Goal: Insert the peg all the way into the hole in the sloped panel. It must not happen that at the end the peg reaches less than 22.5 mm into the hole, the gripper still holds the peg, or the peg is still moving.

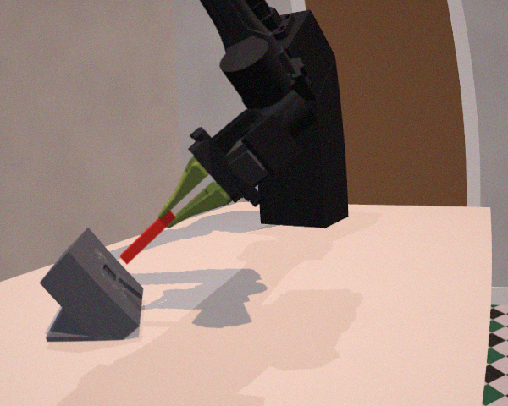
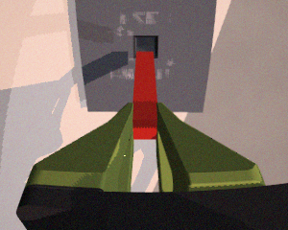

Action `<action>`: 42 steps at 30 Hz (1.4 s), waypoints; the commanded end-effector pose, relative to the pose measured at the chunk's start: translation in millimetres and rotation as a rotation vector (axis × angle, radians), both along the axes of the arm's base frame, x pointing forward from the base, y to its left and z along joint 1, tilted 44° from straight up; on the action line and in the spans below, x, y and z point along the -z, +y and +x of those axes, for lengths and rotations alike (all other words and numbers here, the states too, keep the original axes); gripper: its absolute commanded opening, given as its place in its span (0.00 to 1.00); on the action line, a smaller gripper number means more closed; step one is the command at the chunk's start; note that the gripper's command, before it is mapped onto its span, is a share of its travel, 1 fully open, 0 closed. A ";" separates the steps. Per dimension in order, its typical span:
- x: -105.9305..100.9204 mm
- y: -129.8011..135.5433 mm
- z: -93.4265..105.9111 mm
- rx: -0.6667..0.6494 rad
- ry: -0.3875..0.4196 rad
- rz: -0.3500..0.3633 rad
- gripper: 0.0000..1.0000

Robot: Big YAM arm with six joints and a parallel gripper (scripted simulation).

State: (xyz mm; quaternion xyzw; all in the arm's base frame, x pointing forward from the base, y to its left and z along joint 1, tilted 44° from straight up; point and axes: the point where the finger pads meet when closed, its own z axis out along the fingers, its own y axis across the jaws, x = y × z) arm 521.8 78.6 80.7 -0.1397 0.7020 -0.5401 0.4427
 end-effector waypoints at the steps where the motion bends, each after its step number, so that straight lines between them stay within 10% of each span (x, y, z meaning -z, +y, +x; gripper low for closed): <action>1: 1.3 -5.5 4.7 0.007 -0.004 -0.003 0.00; 42: 3.1 -22.6 24.6 0.007 -0.004 -0.003 0.00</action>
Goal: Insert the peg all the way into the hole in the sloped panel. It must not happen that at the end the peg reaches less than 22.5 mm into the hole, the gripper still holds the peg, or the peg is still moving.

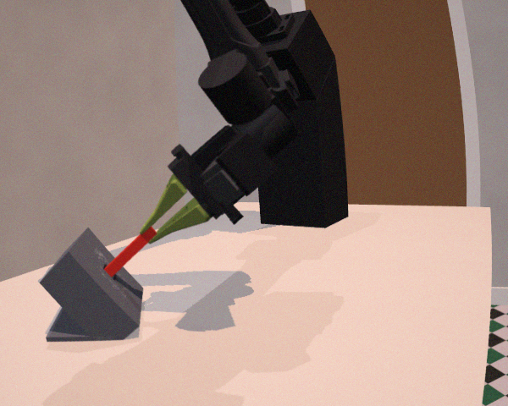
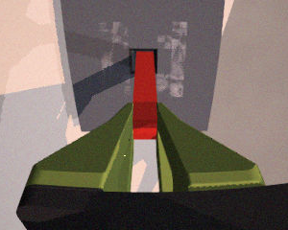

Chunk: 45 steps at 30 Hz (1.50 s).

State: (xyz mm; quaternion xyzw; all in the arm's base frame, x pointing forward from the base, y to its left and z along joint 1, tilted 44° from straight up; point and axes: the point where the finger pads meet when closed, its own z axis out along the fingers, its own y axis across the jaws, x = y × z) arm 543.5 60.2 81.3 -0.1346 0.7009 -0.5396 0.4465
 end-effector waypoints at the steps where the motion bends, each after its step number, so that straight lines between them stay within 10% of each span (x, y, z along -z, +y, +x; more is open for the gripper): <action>1: 3.7 -4.1 2.9 0.005 0.007 -0.008 0.00; 45: -1.7 -12.9 15.4 0.000 -0.013 0.005 0.00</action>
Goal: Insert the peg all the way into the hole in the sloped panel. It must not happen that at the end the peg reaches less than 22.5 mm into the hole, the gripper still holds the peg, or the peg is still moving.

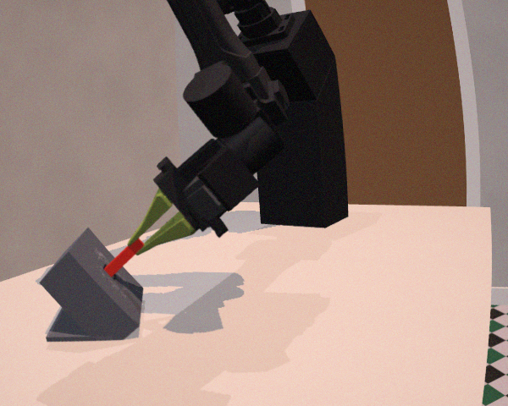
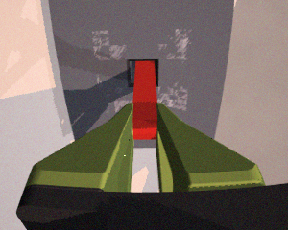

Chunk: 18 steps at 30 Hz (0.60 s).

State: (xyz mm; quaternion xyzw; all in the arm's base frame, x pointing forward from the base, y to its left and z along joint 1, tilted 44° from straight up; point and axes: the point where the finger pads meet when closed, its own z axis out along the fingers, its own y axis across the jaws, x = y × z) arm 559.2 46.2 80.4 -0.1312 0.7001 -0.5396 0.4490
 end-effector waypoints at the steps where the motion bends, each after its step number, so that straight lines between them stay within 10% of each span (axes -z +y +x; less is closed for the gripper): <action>1: -2.6 1.1 -0.3 -0.002 -0.005 0.002 0.11; 6: -2.6 1.1 -0.3 -0.002 -0.005 0.002 0.68; 8: -2.6 1.1 -0.3 -0.002 -0.005 0.002 0.68; 11: -2.6 1.1 -0.3 -0.002 -0.005 0.002 1.00; 18: -4.2 7.6 -2.9 -0.010 -0.007 0.003 1.00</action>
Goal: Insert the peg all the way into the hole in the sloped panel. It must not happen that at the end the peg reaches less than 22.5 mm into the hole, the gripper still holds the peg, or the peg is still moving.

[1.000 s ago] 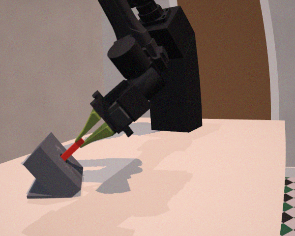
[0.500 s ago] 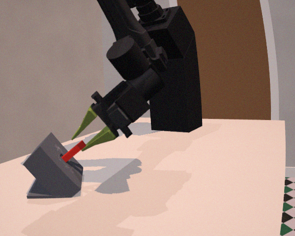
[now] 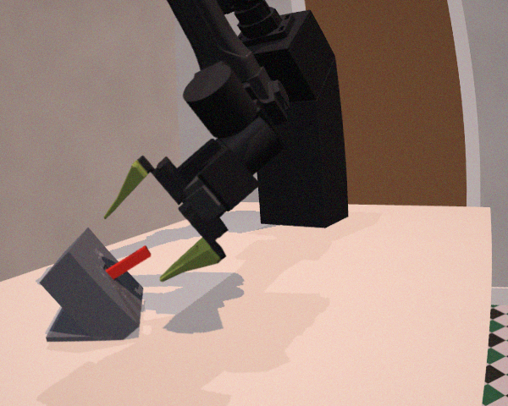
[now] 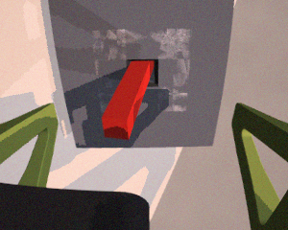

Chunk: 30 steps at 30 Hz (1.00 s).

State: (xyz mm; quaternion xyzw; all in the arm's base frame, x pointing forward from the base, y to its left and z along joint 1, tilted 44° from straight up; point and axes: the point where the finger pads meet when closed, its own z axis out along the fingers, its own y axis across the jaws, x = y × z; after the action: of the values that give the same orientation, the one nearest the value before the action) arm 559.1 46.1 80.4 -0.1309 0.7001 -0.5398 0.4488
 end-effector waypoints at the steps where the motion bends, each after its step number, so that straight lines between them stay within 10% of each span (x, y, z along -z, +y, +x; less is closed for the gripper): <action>1: -5.7 9.9 -4.6 -0.013 -0.010 0.004 1.00; 30: -12.0 60.6 -66.1 -0.010 -0.014 0.012 1.00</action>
State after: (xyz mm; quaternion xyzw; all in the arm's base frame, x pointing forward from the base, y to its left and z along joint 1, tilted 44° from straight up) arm 503.5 96.4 81.2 -0.1387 0.7010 -0.5472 0.4358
